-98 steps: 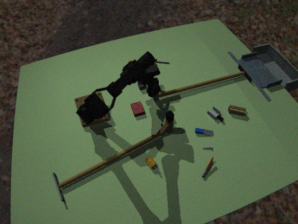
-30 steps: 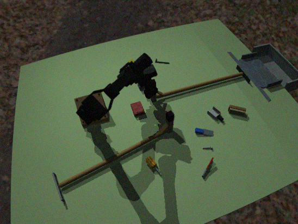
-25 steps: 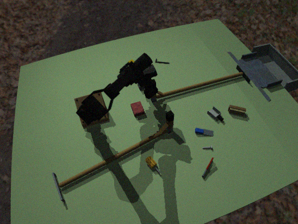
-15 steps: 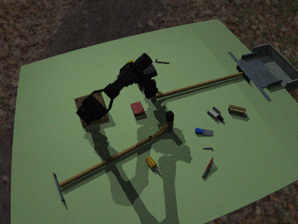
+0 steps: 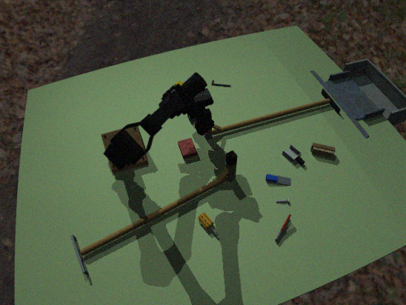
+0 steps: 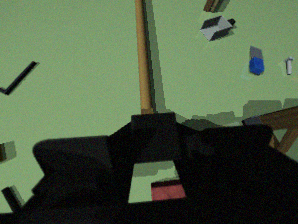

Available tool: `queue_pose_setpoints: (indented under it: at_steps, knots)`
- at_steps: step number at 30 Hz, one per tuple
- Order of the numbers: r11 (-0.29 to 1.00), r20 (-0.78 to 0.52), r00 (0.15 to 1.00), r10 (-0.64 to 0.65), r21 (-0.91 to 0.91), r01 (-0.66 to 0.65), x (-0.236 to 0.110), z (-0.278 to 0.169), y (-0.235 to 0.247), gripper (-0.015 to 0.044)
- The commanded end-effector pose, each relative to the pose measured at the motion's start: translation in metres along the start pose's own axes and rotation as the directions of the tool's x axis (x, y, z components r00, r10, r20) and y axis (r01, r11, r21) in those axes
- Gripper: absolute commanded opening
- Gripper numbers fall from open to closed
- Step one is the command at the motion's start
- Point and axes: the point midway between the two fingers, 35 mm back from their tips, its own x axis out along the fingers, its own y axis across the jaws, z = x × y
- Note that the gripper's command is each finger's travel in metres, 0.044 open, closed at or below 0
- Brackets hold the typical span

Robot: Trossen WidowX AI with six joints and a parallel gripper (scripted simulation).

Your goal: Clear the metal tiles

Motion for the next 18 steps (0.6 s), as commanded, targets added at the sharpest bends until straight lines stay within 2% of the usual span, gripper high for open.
queue_pose_setpoints:
  at_steps: [1,5,18]
  knots:
    - [1.0,0.005,1.0,-0.003,0.003,0.003,0.0,0.0002,-0.0005,0.0]
    - [1.0,0.005,1.0,-0.003,0.003,0.003,0.0006,-0.0003,-0.0008,0.0]
    - [1.0,0.001,1.0,0.0,0.001,0.0,0.0002,-0.001,0.0002,0.0341]
